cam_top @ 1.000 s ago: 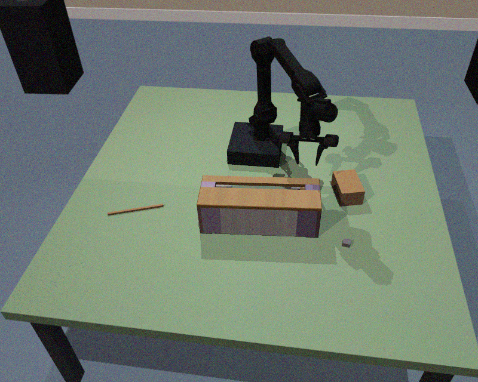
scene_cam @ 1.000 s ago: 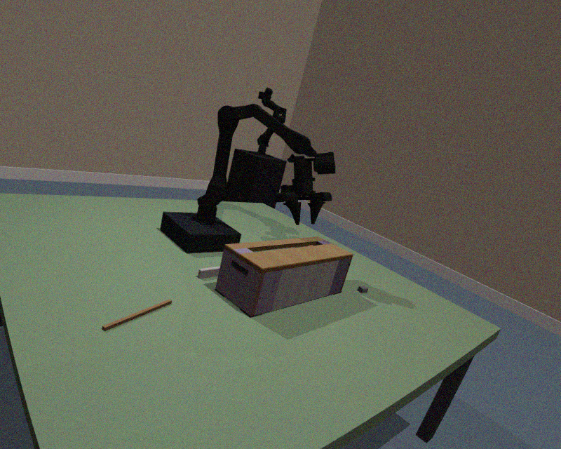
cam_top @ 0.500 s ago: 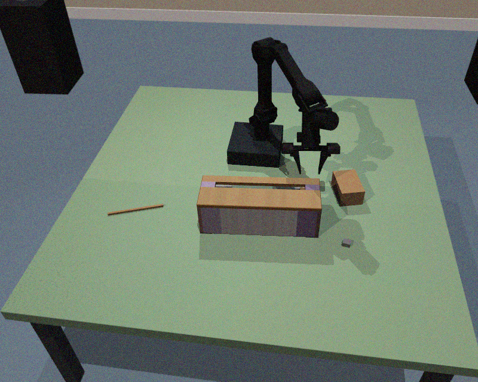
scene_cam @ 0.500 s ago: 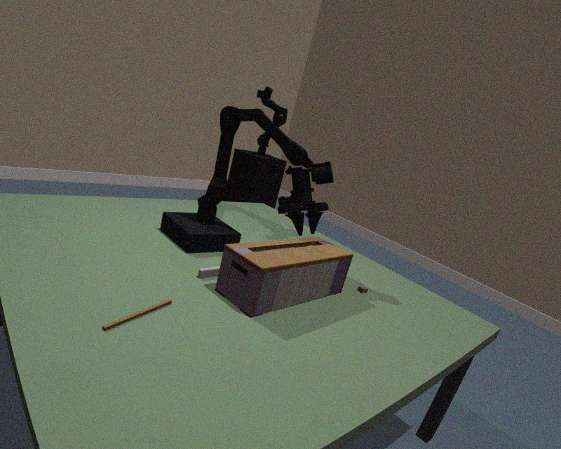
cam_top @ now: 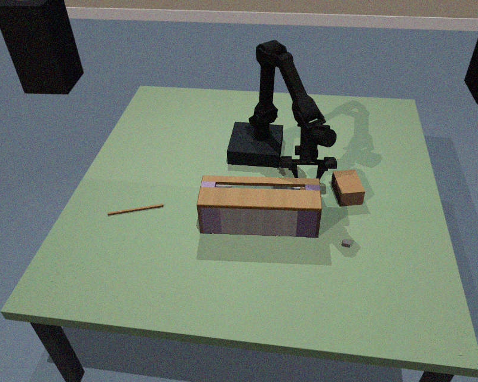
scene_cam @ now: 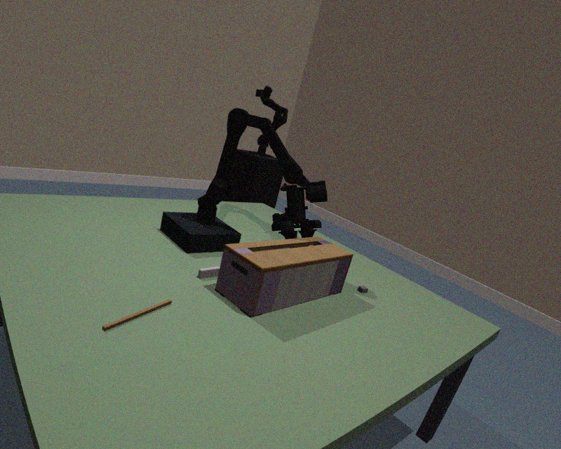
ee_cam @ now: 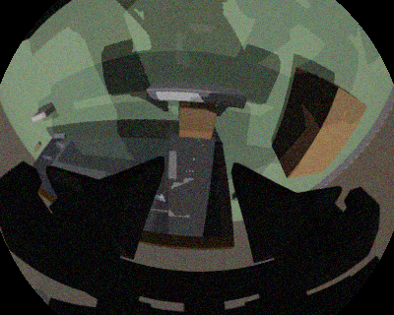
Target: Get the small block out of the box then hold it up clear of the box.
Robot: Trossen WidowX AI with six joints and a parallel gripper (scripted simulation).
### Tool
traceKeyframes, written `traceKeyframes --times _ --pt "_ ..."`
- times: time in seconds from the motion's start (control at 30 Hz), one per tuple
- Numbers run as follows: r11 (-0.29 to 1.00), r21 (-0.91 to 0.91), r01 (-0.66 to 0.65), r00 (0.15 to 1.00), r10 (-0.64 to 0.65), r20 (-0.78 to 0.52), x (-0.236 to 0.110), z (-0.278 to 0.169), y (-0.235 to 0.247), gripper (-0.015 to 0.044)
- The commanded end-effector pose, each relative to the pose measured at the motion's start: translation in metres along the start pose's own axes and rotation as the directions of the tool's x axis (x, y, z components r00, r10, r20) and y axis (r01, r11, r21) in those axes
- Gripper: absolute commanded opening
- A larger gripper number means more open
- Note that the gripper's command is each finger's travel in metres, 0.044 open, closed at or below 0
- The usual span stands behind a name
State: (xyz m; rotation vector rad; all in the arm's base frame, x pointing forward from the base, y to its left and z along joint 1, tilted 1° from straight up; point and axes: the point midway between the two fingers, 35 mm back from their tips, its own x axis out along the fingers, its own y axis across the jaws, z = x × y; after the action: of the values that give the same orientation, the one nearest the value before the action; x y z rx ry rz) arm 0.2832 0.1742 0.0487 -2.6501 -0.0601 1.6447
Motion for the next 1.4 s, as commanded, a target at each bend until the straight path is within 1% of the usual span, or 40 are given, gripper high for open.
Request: traceKeyframes --times 0.0,1.07,1.3,1.37 --pt "1.0 -0.005 -0.005 1.0 0.005 0.002 0.007 0.004 0.001 0.0285" --pt "1.0 -0.005 -0.006 1.0 0.006 0.002 0.05 0.026 0.004 0.0285" --pt "1.0 -0.005 -0.006 1.0 0.006 0.002 0.05 0.026 0.004 0.0101" --pt "1.0 -0.005 -0.006 1.0 0.006 0.002 0.05 0.026 0.004 0.0088"
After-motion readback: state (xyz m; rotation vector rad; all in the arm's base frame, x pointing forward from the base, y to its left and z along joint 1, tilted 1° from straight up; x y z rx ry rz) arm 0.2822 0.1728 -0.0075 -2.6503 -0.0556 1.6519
